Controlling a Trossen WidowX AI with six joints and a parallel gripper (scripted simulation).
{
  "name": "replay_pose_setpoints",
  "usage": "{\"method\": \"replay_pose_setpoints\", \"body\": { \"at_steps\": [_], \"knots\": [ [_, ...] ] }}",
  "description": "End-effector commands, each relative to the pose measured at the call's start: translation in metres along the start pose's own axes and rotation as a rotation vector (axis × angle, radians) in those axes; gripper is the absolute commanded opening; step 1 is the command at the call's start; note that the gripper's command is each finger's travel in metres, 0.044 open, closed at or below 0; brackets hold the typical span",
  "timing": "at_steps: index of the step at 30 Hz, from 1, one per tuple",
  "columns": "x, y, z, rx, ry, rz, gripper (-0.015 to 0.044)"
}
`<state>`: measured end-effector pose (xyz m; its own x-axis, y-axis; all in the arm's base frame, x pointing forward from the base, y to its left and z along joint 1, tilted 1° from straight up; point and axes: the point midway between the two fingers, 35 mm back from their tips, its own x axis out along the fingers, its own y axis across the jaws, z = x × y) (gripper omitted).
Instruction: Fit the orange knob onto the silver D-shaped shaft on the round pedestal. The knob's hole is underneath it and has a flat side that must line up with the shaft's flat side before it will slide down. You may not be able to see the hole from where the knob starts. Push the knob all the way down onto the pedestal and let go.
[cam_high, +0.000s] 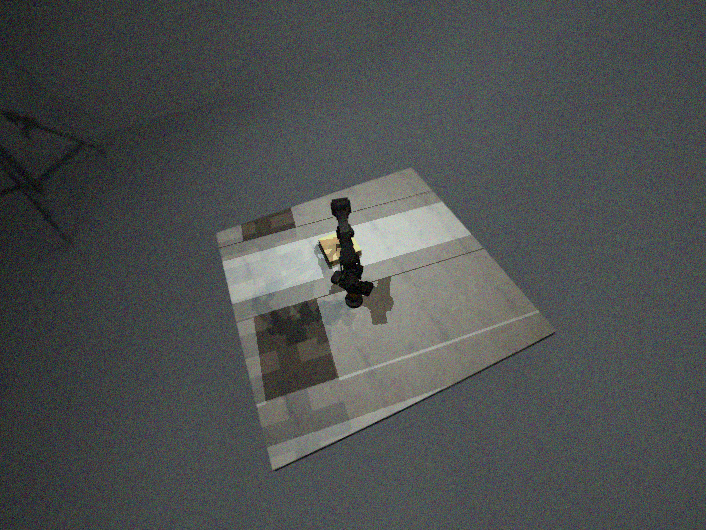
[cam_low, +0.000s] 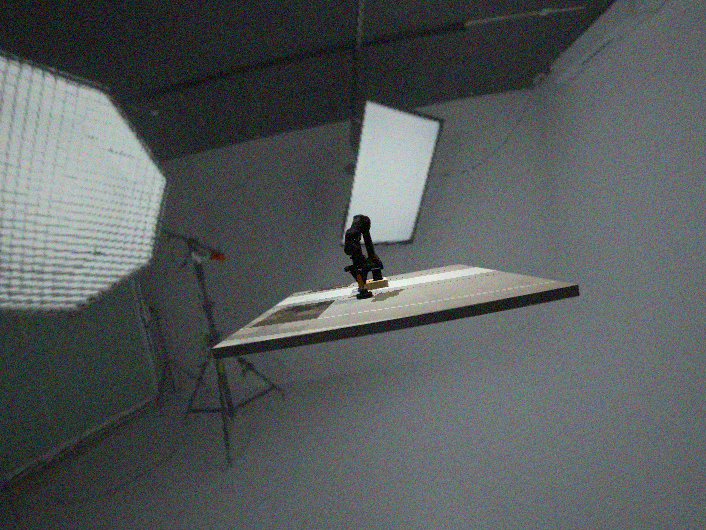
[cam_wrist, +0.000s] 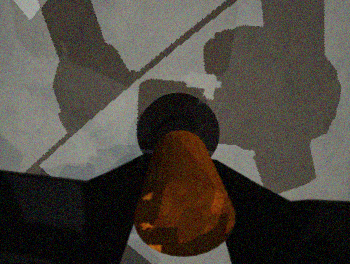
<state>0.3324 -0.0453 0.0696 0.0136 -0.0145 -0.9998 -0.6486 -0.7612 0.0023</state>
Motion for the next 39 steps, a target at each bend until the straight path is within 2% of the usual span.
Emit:
{"method": "replay_pose_setpoints", "body": {
  "at_steps": [1, 12, 39],
  "knots": [
    [0.0013, 0.0007, 0.0002, 0.202, 0.002, 0.001, 0.0000],
    [0.0009, 0.0009, -0.0008, 0.924, 0.003, 0.000, 0.0000],
    [0.0036, 0.0007, -0.0004, 0.935, 0.003, 0.000, 0.0000]
  ]
}}
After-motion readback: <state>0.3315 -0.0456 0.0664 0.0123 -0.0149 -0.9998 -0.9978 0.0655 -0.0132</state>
